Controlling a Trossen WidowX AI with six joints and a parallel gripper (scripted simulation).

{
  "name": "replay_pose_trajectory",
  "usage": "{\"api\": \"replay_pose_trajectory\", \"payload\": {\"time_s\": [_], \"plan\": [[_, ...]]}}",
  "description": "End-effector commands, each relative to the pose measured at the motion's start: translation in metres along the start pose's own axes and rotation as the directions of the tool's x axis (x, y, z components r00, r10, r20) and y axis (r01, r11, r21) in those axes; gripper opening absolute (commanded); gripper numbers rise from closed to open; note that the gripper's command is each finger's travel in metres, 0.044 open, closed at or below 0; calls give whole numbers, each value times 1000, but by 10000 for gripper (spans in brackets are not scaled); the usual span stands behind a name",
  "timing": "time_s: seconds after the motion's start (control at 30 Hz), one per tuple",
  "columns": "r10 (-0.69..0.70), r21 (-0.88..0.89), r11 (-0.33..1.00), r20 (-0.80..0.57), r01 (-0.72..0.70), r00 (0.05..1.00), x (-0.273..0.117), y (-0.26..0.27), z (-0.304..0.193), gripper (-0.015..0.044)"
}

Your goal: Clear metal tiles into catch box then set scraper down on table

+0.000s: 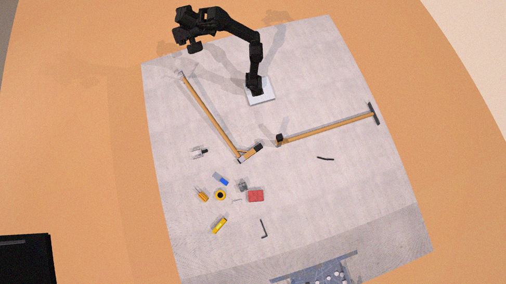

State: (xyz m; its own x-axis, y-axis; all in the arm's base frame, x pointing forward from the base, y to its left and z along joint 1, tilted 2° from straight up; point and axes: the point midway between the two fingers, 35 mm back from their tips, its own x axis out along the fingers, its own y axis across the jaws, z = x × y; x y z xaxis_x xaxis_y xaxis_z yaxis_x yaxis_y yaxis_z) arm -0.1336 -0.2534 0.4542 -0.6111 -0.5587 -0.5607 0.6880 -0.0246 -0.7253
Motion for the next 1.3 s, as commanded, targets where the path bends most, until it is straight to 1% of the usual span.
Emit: {"api": "replay_pose_trajectory", "payload": {"time_s": [0.0,0.63,1.27], "plan": [[45,-27,999,12,-45,999,7,14,11,0],[235,-172,961,89,-218,968,10,81,58,0],[415,-334,872,116,-358,902,-4,157,93,0]]}}
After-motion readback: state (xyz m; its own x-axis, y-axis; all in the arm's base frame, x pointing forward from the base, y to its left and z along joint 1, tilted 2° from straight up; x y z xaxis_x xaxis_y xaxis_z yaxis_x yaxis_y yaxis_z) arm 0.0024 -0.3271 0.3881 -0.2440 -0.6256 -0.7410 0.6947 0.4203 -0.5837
